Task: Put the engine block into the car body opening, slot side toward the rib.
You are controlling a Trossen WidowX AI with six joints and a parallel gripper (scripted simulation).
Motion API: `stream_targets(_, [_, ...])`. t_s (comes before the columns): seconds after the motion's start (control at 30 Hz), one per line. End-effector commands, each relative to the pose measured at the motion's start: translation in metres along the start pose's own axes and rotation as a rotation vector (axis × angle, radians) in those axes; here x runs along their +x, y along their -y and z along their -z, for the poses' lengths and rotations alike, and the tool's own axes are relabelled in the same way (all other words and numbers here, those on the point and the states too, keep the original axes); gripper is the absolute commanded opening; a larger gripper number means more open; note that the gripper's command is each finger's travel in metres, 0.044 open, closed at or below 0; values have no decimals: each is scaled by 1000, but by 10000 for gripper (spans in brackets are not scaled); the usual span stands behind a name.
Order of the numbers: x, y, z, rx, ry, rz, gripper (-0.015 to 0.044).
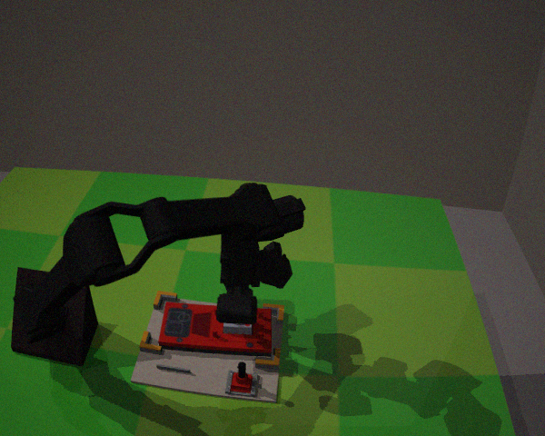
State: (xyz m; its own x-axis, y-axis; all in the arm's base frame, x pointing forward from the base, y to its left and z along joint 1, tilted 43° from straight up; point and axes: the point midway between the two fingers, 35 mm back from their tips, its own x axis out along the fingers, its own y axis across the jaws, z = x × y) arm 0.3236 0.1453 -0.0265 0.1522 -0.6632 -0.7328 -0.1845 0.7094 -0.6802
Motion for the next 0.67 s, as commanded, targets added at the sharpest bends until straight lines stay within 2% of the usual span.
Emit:
stream_targets(0.0, [-1,0,-1,5,1,-4,46])
stream_targets(0.07, [-1,0,-1,5,1,-4,0])
stream_targets(0.63, [-1,0,-1,5,1,-4,0])
